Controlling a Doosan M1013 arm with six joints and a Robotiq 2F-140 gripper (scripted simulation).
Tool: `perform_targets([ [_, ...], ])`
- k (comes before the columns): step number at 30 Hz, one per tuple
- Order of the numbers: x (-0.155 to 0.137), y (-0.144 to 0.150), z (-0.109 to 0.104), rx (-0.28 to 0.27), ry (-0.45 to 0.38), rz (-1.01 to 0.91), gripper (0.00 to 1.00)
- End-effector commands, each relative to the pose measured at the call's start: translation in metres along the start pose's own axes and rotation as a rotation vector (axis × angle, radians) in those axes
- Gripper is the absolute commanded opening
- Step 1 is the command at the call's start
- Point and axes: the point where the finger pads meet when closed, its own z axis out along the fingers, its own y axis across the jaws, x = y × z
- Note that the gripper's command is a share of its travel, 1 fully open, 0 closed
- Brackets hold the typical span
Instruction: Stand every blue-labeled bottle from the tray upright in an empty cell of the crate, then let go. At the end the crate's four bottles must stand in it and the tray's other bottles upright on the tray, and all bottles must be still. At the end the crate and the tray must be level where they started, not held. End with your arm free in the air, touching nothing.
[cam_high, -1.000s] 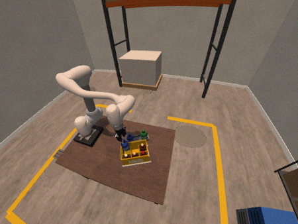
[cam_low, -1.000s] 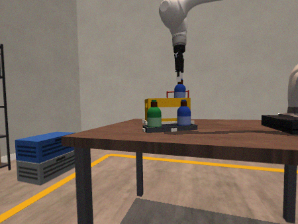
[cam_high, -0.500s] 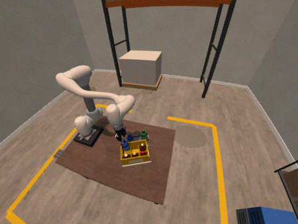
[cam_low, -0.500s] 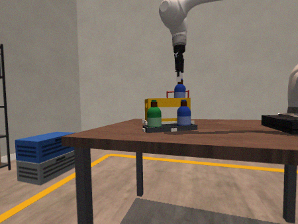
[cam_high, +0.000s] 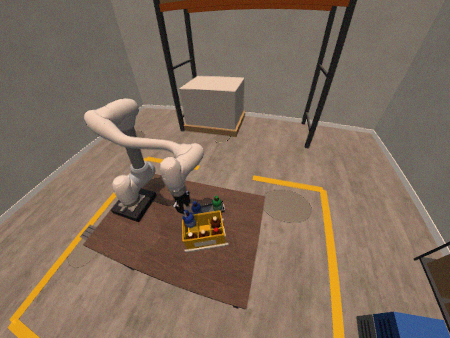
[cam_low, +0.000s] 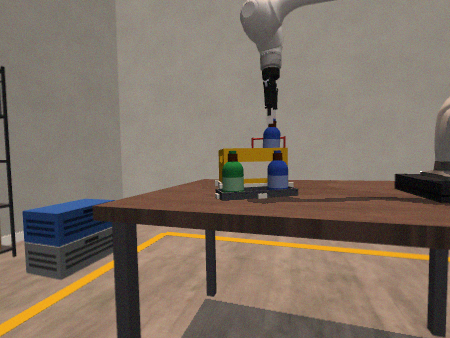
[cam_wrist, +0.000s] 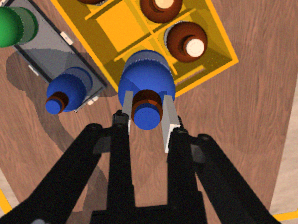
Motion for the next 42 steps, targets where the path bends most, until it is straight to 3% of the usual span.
perform_targets([
  [1, 0.000, 0.000, 0.000, 0.000, 0.000, 0.000, 0.00],
  [17, 0.000, 0.000, 0.004, 0.000, 0.000, 0.000, 0.00],
  [42, 0.000, 0.000, 0.029, 0.000, 0.000, 0.000, 0.00],
])
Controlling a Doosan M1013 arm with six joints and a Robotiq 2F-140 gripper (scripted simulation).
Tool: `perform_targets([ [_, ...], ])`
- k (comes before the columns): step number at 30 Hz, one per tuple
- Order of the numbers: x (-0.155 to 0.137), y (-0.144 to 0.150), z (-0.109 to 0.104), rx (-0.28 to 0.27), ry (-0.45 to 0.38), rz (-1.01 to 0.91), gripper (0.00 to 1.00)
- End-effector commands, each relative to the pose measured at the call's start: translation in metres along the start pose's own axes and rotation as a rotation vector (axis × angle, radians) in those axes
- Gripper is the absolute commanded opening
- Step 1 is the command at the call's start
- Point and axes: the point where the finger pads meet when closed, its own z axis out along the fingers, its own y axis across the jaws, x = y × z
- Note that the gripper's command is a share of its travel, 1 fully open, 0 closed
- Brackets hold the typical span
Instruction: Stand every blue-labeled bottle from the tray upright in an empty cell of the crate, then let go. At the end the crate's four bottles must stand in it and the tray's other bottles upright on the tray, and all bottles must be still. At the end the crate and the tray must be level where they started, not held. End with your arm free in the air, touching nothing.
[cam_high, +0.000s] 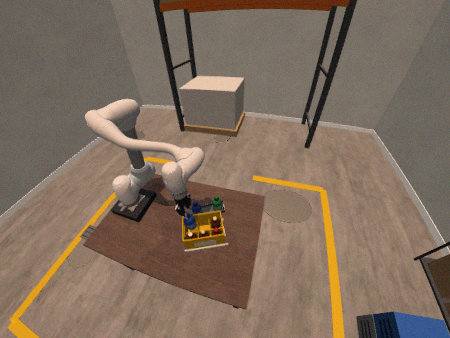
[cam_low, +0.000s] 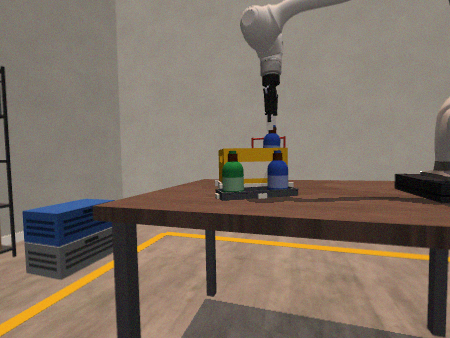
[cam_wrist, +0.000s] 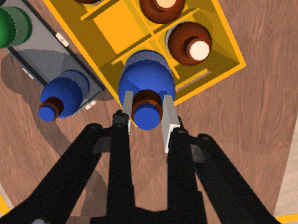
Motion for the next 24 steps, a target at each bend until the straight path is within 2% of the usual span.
perform_targets([
  [1, 0.0000, 0.0000, 0.0034, 0.000, 0.000, 0.000, 0.00],
  [24, 0.0000, 0.0000, 0.0127, 0.000, 0.000, 0.000, 0.00],
])
